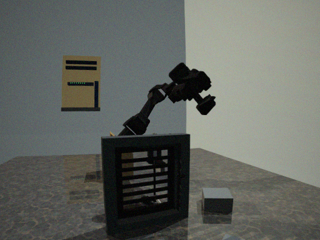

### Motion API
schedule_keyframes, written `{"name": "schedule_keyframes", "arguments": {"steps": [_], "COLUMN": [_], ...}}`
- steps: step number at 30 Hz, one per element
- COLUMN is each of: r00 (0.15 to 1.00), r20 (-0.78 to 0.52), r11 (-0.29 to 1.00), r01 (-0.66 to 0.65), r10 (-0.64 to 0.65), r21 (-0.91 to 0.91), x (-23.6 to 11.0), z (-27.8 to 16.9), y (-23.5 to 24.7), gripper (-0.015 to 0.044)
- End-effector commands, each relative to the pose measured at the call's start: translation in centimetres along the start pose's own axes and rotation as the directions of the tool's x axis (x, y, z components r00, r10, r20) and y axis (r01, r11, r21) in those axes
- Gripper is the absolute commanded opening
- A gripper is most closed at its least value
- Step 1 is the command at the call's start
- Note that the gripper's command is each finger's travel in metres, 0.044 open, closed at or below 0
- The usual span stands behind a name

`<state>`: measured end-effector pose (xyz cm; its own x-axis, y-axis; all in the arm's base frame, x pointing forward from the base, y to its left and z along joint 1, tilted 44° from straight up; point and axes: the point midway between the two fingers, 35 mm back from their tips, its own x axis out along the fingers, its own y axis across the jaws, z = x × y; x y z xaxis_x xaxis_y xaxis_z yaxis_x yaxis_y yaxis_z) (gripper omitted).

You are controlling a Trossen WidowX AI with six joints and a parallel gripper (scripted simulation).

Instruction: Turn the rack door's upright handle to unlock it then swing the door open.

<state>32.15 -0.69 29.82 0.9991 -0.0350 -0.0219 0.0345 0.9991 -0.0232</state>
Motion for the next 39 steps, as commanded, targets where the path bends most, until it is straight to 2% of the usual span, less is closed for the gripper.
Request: {"name": "schedule_keyframes", "arguments": {"steps": [1,4,5,12,19,30,39], "r00": [1.0,0.997,0.995,0.954,0.877,0.695,0.527], "r20": [-0.005,-0.071,-0.1,-0.294,-0.473,-0.696,-0.805], "r11": [1.0,1.0,0.999,0.995,0.989,0.974,0.956], "r01": [-0.001,-0.013,-0.019,-0.071,-0.133,-0.223,-0.246], "r10": [0.001,0.011,0.016,0.049,0.09,0.18,0.271], "r21": [-0.002,-0.022,-0.03,-0.064,-0.059,0.029,0.16], "x": [0.1,0.8,1.1,2.9,3.9,4.3,3.9], "z": [-0.1,-0.9,-1.3,-4.1,-6.9,-10.9,-13.6], "y": [0.0,-0.1,-0.2,-0.7,-1.3,-2.3,-3.4], "gripper": [0.0374,0.0295,0.0288,0.0288,0.0288,0.0288,0.0288]}}
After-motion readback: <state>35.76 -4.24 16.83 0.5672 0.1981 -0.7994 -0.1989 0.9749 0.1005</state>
